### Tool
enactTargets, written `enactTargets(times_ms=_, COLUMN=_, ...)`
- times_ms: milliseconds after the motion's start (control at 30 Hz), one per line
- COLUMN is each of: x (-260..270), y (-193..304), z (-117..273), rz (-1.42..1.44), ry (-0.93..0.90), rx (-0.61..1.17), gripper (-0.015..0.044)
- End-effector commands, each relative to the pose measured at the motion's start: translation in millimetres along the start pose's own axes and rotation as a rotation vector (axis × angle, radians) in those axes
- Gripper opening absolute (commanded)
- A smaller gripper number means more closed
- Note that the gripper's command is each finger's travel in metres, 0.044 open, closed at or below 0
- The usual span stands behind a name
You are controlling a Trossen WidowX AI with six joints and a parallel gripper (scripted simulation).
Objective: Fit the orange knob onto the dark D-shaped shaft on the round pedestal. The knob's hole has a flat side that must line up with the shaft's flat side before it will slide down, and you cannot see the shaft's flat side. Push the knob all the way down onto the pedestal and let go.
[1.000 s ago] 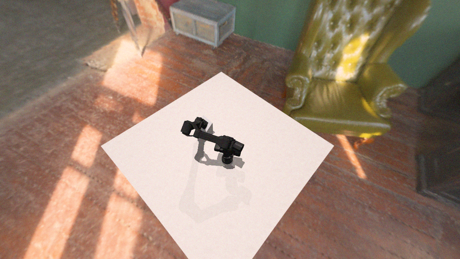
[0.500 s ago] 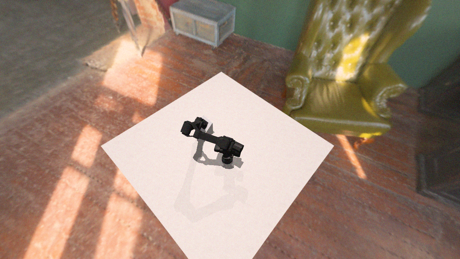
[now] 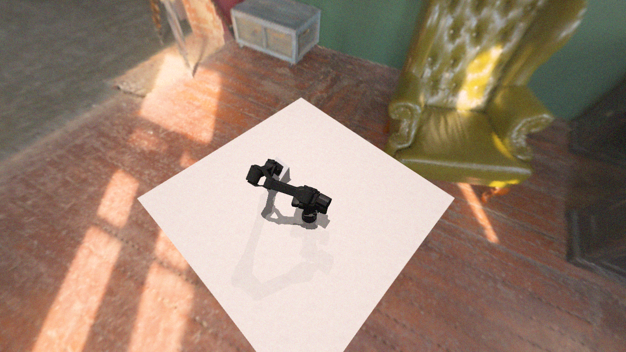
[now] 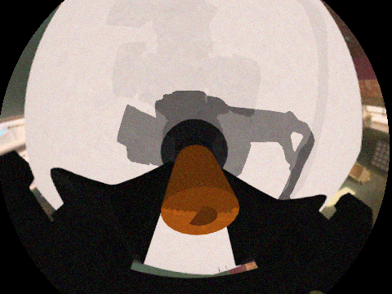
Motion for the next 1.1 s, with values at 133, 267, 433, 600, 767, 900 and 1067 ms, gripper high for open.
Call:
enactTargets(times_ms=133, x=0.0, y=0.0, z=0.2, rz=0.000, ry=0.000, rx=0.000, gripper=0.0105)
enactTargets(times_ms=267, x=0.0, y=0.0, z=0.2, rz=0.000, ry=0.000, rx=0.000, gripper=0.0210)
enactTargets(times_ms=433, x=0.0, y=0.0, z=0.2, rz=0.000, ry=0.000, rx=0.000, gripper=0.0341)
enactTargets(times_ms=600, x=0.0, y=0.0, z=0.2, rz=0.000, ry=0.000, rx=0.000, gripper=0.0440)
enactTargets(times_ms=767, x=0.0, y=0.0, z=0.2, rz=0.000, ry=0.000, rx=0.000, gripper=0.0440)
enactTargets(times_ms=900, x=3.2, y=0.3, z=22.8, rz=0.000, ry=-0.002, rx=0.004, gripper=0.0440)
enactTargets(times_ms=1067, x=0.7, y=0.8, z=93.2, rz=0.001, ry=0.000, rx=0.004, gripper=0.0440)
Point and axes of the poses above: the point midway between the two fingers, 35 mm back from their tips, its own z axis back along the fingers, its own x axis across the jaws, y = z × x, the point moved 5 cm from there along z, back along the fingers, and after that the axes turned 13 degrees about -z, right-handed, at the moved point
